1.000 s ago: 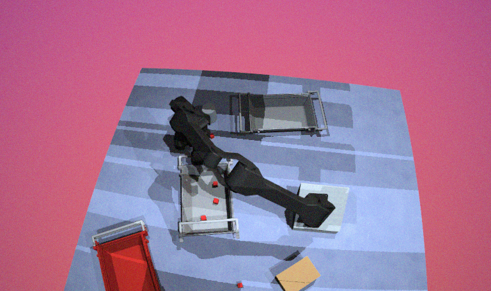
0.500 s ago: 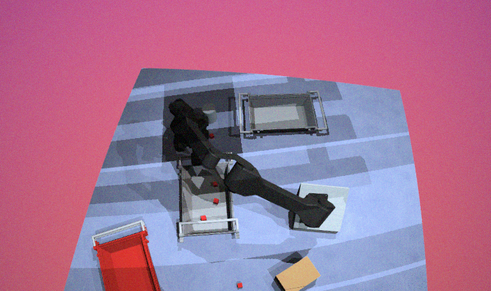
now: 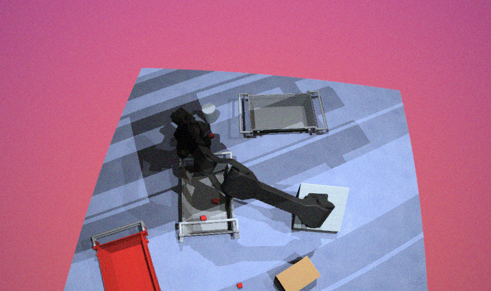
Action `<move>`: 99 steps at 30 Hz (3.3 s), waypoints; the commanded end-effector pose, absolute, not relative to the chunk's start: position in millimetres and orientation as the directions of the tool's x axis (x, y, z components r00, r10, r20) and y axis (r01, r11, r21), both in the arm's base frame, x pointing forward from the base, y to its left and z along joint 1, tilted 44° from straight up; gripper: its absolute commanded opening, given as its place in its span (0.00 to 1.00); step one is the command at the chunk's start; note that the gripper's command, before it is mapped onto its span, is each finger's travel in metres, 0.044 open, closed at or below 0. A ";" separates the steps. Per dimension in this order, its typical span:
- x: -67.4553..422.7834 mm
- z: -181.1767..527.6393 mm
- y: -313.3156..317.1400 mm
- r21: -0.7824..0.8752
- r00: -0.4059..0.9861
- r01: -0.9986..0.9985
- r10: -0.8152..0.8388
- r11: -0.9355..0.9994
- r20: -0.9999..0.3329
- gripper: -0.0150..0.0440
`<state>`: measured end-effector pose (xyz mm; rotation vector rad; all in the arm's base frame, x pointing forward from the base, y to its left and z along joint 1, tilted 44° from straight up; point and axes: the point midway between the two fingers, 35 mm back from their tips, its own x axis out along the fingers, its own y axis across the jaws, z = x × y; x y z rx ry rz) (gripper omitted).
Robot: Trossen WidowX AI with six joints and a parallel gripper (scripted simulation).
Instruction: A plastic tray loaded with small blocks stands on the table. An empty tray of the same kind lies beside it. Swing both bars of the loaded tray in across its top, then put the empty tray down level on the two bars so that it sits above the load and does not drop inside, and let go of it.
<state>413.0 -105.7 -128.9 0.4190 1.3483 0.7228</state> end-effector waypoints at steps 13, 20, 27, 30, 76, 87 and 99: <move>402.3 -82.4 -102.2 0.663 0.055 -0.219 0.687 0.716 -0.725 0.40; 398.1 -72.3 -83.6 0.664 0.054 -0.219 0.688 0.715 -0.724 0.40; 395.0 -72.1 -60.0 0.665 0.054 -0.218 0.689 0.714 -0.723 0.40; 395.3 -68.5 -64.7 0.664 0.054 -0.218 0.689 0.715 -0.723 0.40; 393.9 -50.5 -88.2 0.668 0.052 -0.212 0.691 0.714 -0.721 0.25; 393.9 -50.5 -88.2 0.668 0.052 -0.212 0.691 0.714 -0.721 0.25; 393.9 -50.5 -88.2 0.668 0.052 -0.212 0.691 0.714 -0.721 0.25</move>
